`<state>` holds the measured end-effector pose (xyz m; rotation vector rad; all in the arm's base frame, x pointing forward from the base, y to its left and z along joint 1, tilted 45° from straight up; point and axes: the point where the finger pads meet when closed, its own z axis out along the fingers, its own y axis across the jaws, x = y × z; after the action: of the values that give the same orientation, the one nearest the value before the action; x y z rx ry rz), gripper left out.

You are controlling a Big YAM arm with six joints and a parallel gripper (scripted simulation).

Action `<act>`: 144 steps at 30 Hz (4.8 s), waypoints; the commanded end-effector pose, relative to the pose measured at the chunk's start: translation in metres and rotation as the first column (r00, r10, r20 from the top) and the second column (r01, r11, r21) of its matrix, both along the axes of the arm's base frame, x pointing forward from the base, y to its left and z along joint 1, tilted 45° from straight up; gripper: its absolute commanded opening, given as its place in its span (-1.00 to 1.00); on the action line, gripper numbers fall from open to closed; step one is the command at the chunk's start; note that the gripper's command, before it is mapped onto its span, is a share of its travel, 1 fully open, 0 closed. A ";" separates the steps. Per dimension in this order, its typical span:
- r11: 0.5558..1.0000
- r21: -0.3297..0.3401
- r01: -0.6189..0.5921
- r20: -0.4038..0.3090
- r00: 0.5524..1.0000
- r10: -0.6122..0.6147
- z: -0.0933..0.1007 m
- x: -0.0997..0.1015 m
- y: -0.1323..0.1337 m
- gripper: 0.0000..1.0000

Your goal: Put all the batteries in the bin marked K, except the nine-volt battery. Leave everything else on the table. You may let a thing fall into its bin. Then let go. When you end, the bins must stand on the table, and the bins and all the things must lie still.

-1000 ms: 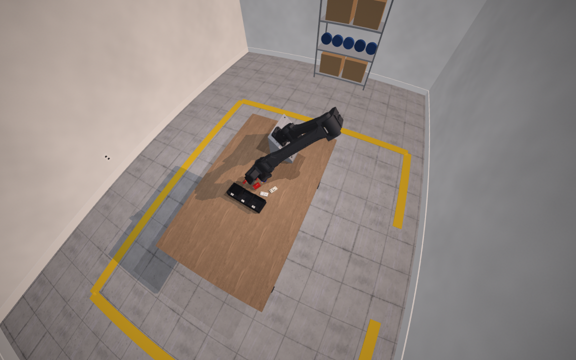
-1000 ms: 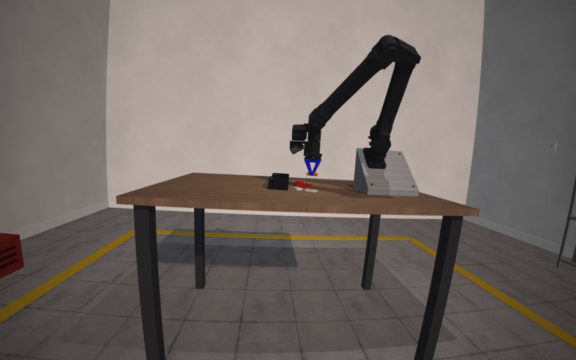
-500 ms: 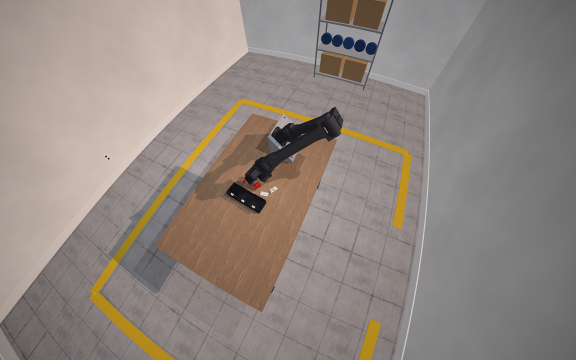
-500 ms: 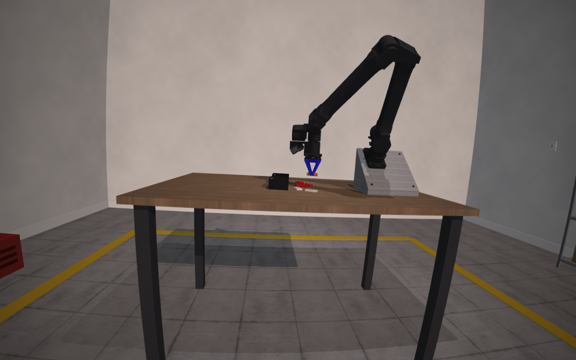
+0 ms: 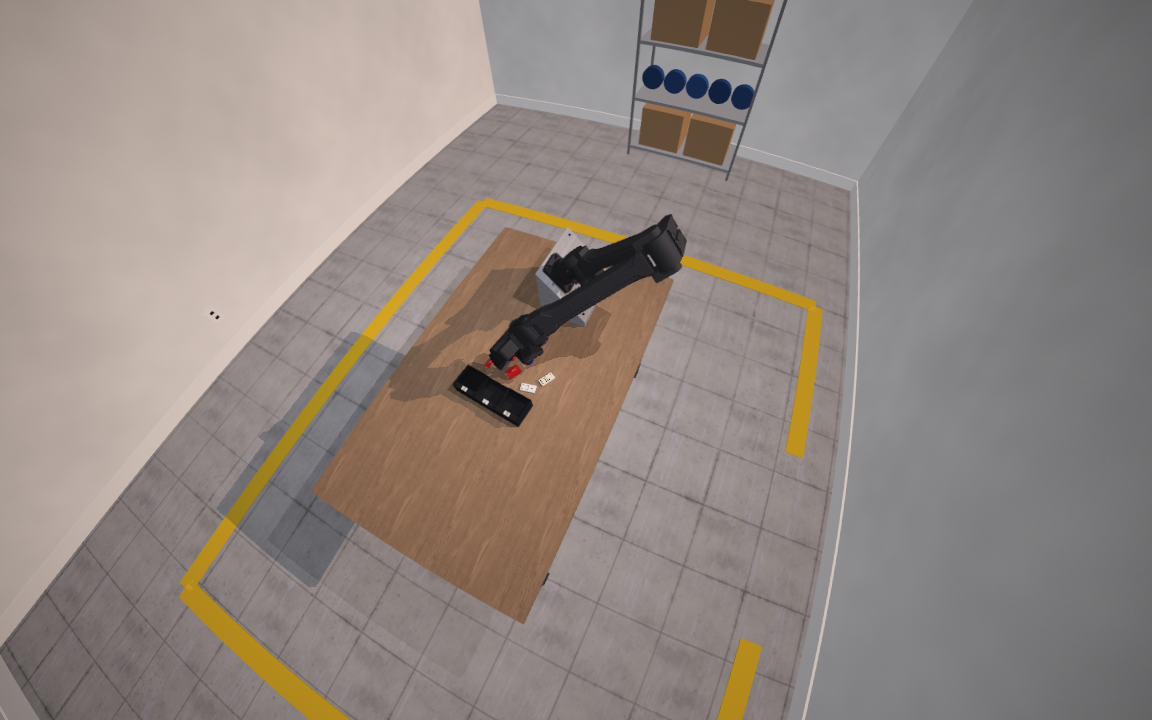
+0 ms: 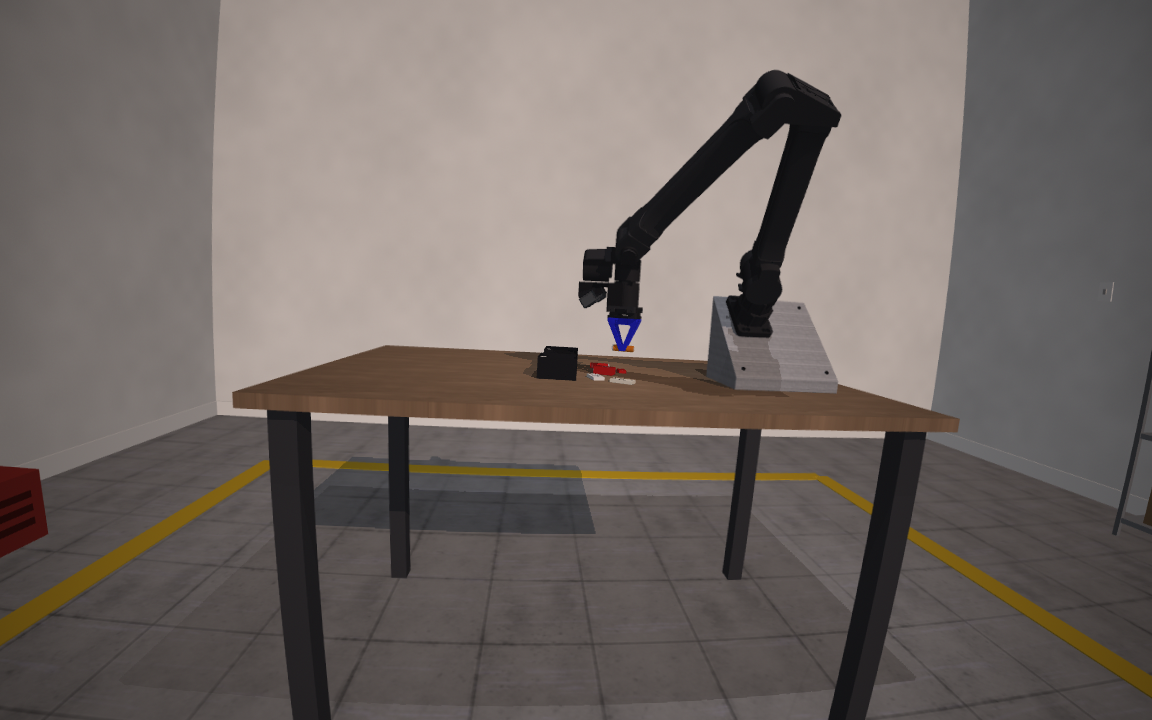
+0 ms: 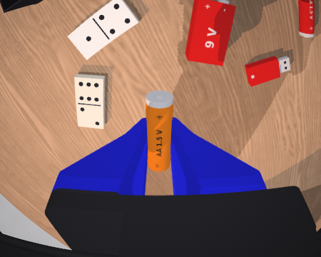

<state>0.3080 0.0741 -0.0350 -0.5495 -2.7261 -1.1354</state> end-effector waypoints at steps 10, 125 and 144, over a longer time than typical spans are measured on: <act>1.000 -0.012 0.013 0.059 0.998 -0.012 0.017 0.024 -0.016 -0.83; 0.646 -0.346 0.681 -0.682 0.290 -0.671 -0.009 0.137 0.032 -0.83; 0.622 -0.335 0.708 -0.678 0.277 -0.681 -0.015 0.143 0.031 -0.83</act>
<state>0.4469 0.1174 -0.0534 -1.8335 -1.6716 -0.7088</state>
